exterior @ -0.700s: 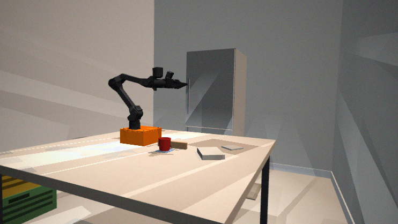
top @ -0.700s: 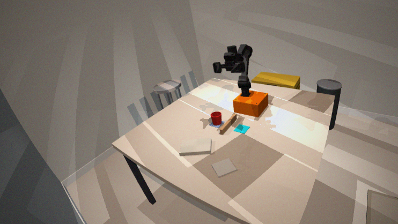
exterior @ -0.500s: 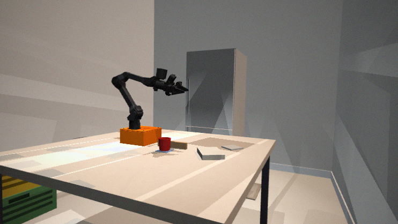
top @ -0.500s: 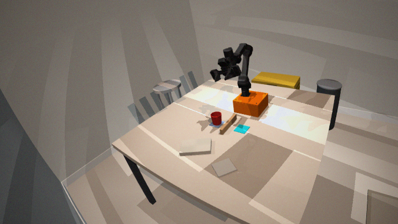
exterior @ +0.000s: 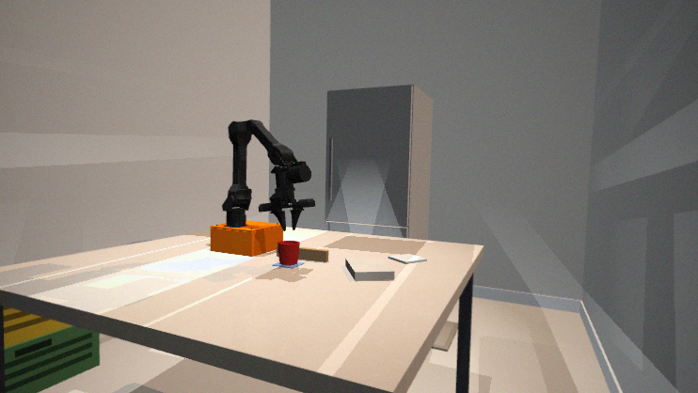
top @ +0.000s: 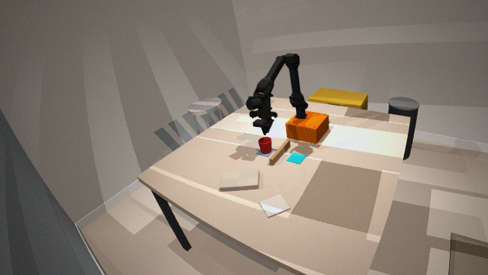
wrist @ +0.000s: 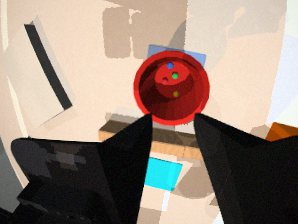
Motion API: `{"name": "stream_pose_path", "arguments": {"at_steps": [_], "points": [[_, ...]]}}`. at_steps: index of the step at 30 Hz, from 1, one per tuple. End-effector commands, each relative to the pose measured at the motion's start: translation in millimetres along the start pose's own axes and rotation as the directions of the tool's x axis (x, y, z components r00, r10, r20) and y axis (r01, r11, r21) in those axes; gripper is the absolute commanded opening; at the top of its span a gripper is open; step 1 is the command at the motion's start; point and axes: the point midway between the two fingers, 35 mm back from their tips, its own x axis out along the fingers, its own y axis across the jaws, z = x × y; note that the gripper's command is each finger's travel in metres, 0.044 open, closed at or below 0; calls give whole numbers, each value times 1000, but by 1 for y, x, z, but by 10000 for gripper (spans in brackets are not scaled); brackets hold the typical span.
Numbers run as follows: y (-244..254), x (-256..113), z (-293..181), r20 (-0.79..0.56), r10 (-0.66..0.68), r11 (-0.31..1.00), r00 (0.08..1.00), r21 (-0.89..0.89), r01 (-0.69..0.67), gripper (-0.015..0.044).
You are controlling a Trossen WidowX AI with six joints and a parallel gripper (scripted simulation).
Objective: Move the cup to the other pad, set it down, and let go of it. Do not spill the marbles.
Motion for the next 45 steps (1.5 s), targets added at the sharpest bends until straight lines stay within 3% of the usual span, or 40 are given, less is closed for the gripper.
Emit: {"name": "stream_pose_path", "arguments": {"at_steps": [1,45], "points": [[-23,9,7,-51,-141,974,989,173,148,148],[-32,69,5,-51,-142,974,989,173,149,148]]}}
